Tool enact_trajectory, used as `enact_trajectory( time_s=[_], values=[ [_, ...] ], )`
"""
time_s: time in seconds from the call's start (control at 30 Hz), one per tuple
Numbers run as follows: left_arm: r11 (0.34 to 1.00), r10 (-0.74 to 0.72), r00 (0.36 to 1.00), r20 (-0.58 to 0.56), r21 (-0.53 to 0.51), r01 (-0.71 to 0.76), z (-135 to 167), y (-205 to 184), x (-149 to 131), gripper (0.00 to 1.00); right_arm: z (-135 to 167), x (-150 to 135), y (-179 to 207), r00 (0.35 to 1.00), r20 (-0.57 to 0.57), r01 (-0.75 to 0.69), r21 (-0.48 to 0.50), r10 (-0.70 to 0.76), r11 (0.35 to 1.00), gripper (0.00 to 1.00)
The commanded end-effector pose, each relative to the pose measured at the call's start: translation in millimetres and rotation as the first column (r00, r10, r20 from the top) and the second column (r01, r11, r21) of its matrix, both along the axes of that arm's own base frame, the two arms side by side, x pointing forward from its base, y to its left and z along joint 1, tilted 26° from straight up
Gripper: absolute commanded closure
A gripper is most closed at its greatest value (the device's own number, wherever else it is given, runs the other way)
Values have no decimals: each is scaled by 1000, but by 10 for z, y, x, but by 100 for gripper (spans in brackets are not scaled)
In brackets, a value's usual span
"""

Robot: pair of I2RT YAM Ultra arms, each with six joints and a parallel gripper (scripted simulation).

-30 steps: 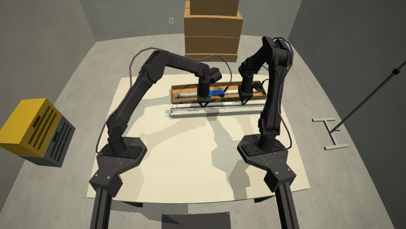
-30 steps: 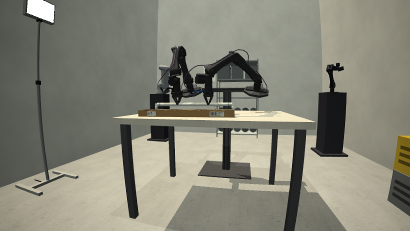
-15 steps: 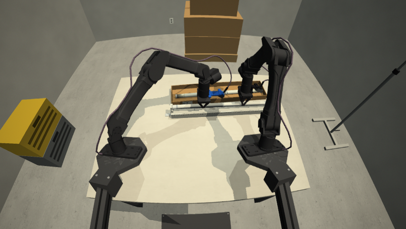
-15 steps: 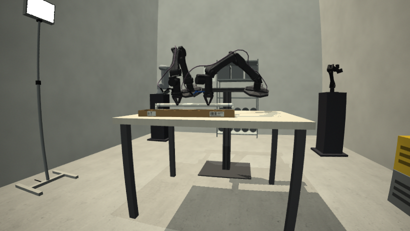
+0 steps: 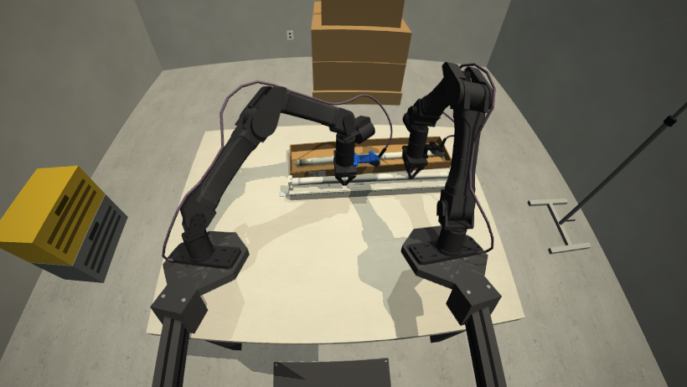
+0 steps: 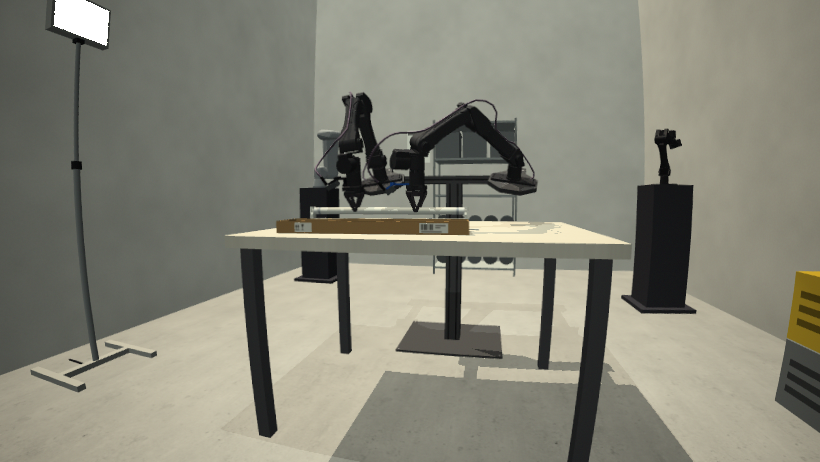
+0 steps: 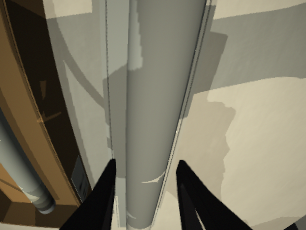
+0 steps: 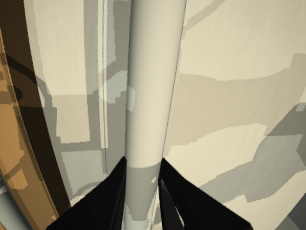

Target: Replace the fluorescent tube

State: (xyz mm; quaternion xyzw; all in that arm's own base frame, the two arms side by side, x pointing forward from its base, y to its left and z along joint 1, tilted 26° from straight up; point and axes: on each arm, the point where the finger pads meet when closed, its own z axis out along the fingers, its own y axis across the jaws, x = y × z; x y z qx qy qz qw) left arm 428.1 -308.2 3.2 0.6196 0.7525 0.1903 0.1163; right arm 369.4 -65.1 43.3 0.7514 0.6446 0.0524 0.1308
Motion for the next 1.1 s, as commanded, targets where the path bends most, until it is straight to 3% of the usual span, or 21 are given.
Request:
enact_trajectory(
  time_s=[0.0, 0.47, 0.5, 1.07],
  values=[
    [997, -30, 999, 41, -68, 33, 229, -209, 64, 51, 141, 102, 28, 998, 62, -4, 7, 3, 1000, 89],
    [998, -29, 999, 33, -62, 31, 222, -193, 47, 51, 143, 99, 13, 998, 61, -1, -1, 1, 1000, 89],
    [998, -29, 999, 33, -62, 31, 222, -193, 47, 51, 143, 99, 13, 998, 61, -1, -1, 1, 1000, 51],
    [998, -29, 999, 33, -62, 31, 222, -193, 47, 51, 137, 81, 13, 999, 53, 0, -1, 0, 1000, 51]
  ],
)
